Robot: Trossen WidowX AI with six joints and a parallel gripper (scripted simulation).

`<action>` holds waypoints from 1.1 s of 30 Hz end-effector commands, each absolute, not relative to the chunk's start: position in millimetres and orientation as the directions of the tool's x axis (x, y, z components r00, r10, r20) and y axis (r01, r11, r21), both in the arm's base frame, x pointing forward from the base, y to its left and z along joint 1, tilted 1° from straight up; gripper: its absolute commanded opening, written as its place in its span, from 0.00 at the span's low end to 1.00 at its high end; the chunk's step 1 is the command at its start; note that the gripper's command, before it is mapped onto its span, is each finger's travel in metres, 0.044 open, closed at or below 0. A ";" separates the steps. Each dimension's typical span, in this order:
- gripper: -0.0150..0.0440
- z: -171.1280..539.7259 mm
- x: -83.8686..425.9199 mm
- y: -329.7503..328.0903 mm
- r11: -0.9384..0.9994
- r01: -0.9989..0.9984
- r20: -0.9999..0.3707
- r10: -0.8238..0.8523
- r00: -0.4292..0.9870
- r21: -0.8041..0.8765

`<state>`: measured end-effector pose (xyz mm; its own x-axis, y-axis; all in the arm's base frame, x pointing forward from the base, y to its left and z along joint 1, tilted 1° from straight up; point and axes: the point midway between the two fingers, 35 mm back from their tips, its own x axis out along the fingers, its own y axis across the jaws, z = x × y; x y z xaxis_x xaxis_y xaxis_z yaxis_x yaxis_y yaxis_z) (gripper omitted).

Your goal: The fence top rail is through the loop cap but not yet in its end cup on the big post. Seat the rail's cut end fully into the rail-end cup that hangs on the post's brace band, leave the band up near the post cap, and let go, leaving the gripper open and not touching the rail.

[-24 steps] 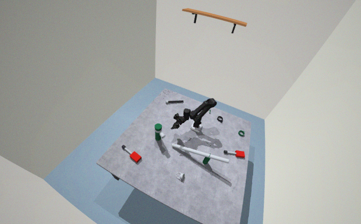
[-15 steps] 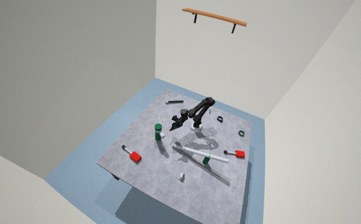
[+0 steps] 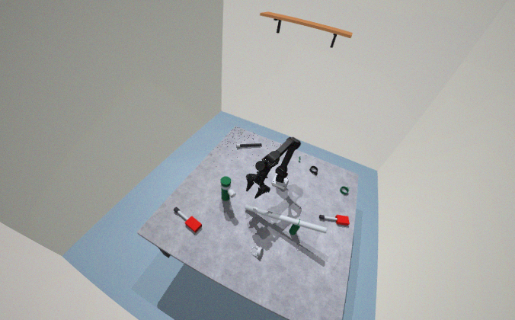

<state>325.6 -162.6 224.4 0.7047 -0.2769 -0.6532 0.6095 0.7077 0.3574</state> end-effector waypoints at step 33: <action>1.00 231.5 320.6 -256.0 0.611 -0.594 -0.852 -0.357 0.382 -0.523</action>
